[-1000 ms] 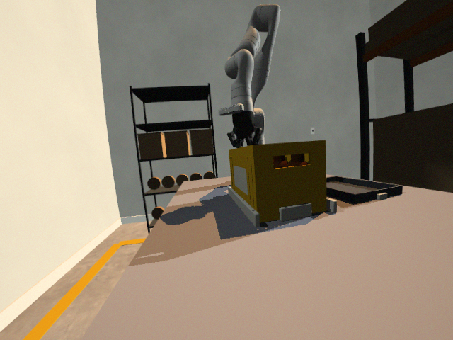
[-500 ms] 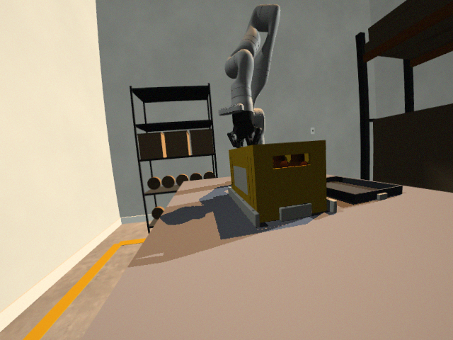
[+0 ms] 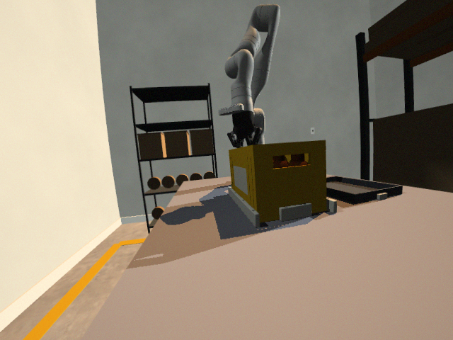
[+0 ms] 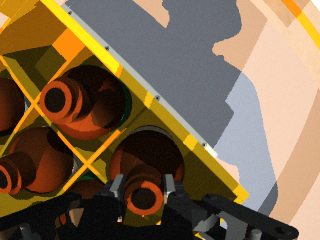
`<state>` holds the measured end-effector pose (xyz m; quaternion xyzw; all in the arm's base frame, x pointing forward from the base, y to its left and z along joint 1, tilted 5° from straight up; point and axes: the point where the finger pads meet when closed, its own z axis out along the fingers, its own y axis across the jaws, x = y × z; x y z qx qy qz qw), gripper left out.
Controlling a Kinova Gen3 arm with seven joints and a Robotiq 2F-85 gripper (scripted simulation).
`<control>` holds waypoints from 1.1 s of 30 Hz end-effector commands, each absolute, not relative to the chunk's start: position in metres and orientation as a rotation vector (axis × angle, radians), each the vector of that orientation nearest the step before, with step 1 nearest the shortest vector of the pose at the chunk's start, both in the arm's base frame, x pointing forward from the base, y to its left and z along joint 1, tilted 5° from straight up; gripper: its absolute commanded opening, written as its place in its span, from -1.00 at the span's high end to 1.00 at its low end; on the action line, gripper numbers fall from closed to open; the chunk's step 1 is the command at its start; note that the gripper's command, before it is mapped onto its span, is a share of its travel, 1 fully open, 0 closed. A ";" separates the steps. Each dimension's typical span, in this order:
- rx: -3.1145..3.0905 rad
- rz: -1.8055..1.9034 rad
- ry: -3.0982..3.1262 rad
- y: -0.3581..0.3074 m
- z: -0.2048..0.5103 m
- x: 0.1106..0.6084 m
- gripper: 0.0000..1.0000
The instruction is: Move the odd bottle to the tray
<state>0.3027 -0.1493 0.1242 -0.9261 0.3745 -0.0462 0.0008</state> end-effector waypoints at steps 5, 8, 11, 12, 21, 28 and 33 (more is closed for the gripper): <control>-2.909 -0.145 1.176 -0.149 0.124 0.303 1.00; -2.909 -0.145 1.176 -0.149 0.124 0.303 1.00; -2.909 -0.145 1.176 -0.149 0.124 0.303 1.00; -2.909 -0.145 1.176 -0.149 0.124 0.303 1.00; -2.909 -0.145 1.176 -0.149 0.125 0.303 1.00; -2.909 -0.145 1.176 -0.149 0.127 0.303 1.00; -2.909 -0.145 1.176 -0.150 0.131 0.302 1.00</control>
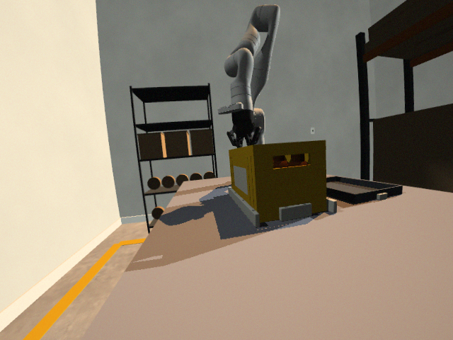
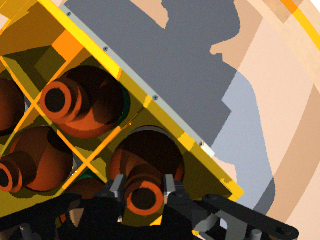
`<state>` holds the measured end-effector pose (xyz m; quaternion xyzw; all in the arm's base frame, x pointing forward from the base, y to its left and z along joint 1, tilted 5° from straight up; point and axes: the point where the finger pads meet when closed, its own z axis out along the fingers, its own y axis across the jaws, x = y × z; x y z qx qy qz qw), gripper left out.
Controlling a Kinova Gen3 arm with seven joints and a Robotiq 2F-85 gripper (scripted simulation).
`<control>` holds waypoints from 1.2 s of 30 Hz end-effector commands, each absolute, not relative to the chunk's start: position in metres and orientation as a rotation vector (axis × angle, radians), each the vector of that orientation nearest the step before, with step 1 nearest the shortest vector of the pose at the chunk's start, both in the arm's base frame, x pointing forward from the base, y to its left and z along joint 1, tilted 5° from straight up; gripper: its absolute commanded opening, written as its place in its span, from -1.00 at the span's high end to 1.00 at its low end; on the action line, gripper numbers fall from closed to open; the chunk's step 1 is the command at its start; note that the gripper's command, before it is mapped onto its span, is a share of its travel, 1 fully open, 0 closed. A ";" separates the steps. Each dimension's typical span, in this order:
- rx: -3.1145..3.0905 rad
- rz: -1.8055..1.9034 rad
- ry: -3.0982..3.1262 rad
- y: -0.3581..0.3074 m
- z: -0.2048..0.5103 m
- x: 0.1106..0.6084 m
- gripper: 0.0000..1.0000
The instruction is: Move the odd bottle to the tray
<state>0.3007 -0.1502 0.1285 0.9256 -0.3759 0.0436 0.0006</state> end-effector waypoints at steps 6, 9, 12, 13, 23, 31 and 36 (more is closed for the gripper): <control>2.910 0.145 -1.177 -0.150 0.137 0.302 1.00; 2.910 0.145 -1.177 -0.150 0.139 0.302 1.00; 2.910 0.145 -1.177 -0.150 0.142 0.302 1.00; 2.910 0.145 -1.177 -0.150 0.143 0.302 1.00; 2.910 0.145 -1.177 -0.151 0.155 0.301 1.00; 2.910 0.145 -1.177 -0.151 0.160 0.301 1.00; 2.910 0.145 -1.177 -0.151 0.163 0.301 1.00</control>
